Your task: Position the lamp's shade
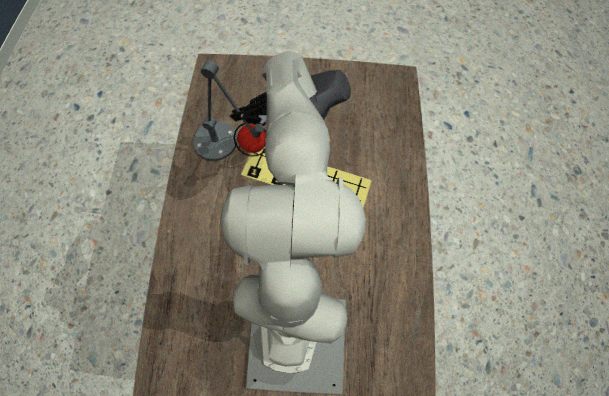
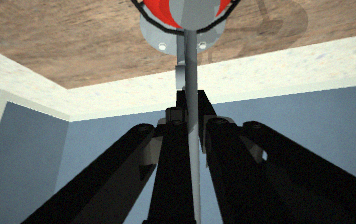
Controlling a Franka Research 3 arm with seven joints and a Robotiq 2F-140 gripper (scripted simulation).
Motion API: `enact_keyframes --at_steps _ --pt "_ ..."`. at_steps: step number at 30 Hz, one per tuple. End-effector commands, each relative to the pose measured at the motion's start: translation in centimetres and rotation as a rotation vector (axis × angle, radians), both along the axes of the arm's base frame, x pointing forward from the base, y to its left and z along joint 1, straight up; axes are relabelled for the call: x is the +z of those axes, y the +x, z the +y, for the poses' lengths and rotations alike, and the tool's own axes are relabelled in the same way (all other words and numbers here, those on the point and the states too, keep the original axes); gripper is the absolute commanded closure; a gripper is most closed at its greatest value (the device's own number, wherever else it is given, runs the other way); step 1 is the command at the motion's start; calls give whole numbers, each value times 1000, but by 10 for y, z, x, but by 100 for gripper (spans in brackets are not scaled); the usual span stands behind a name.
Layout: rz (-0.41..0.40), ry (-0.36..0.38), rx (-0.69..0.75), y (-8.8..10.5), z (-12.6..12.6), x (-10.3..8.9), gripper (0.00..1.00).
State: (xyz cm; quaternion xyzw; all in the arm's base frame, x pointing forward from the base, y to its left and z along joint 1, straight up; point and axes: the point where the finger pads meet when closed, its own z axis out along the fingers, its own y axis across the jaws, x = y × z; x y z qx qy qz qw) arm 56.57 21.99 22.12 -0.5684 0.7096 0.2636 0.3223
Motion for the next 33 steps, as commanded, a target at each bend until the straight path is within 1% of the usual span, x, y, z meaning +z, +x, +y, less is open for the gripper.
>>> enact_keyframes --at_steps 1,12,31,32,33 --pt "-7 -6 1 -2 -11 -11 90" --pt "-7 -7 -2 -6 -28 -27 90" --pt "-7 -7 -2 -7 -32 -32 90" --pt "-7 -6 -2 -7 -32 -32 0" --pt "-7 -6 -2 -7 -31 -31 0"
